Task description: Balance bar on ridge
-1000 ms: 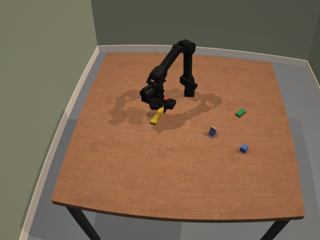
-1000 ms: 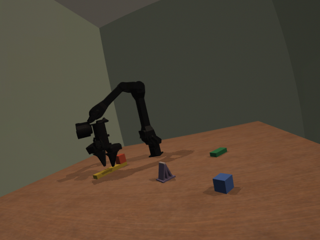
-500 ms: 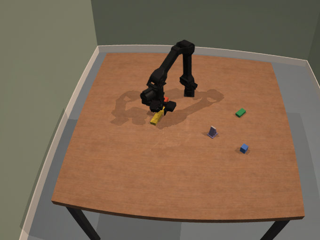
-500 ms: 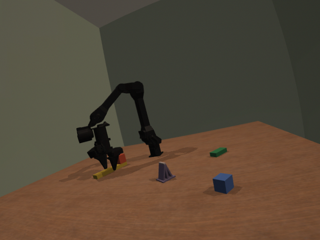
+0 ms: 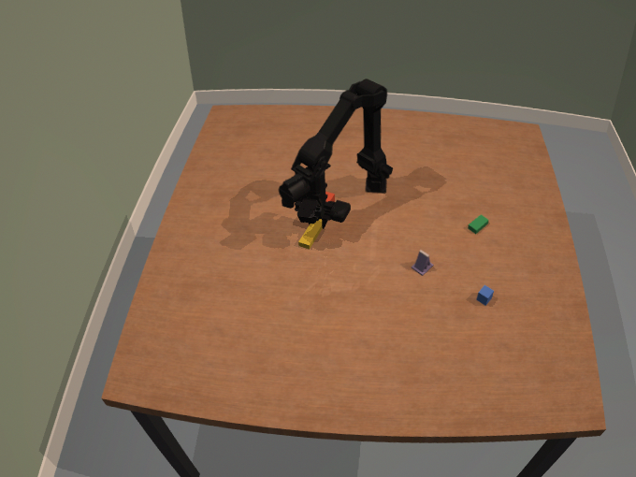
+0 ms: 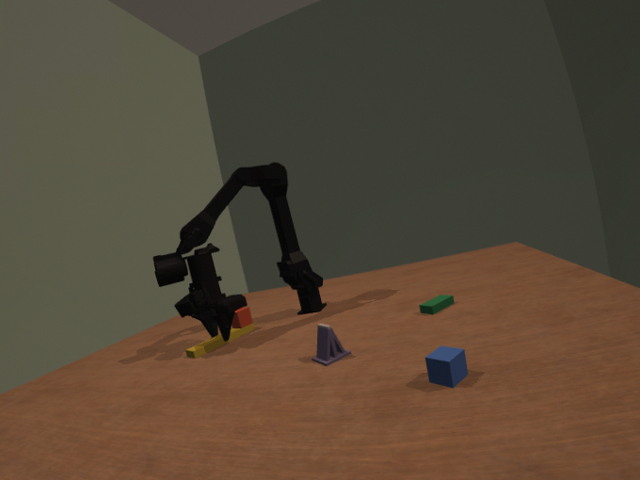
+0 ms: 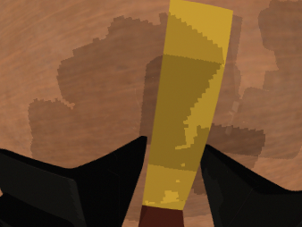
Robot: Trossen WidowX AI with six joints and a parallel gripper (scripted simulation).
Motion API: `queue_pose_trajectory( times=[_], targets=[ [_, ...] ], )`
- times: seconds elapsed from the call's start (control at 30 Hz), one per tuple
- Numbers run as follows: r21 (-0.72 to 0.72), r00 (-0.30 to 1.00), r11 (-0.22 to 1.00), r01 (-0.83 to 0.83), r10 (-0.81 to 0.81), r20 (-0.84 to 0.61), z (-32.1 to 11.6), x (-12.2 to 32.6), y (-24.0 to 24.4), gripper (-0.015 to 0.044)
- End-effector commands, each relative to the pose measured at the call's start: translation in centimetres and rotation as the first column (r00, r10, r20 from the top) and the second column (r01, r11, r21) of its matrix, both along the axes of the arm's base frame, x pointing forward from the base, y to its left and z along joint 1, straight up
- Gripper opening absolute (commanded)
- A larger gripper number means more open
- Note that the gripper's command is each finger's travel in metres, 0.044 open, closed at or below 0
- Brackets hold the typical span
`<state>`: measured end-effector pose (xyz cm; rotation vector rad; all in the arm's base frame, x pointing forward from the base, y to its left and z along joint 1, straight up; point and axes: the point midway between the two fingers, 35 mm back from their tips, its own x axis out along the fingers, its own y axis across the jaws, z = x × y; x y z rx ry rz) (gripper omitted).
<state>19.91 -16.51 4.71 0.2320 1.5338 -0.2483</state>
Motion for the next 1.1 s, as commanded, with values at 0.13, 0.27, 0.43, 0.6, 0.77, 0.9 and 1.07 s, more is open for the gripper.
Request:
queue_pose_trajectory(
  times=[0.13,0.27,0.43,0.6,0.77,0.9,1.07],
  targets=[
    [0.000,1.000,1.000,0.000,0.000,0.000,0.0,0.0,0.0,0.0117],
    [0.000,1.000,1.000,0.000,0.000,0.000,0.4,0.1,0.0,0.0032],
    [0.000,1.000,1.000,0.001,-0.001,0.000,1.6,0.2,-0.2,0.0000],
    [-0.001,1.000,1.000,0.002,-0.002,0.000,2.8,0.3,-0.3,0.0000],
    [-0.001,1.000,1.000,0.003,-0.003,0.000,4.1,0.3,-0.3,0.0000],
    [-0.002,1.000,1.000,0.003,-0.003,0.000,5.1,0.3,-0.3,0.0000],
    [-0.002,1.000,1.000,0.004,-0.004,0.000,6.4,0.3,-0.3,0.0000]
  ],
)
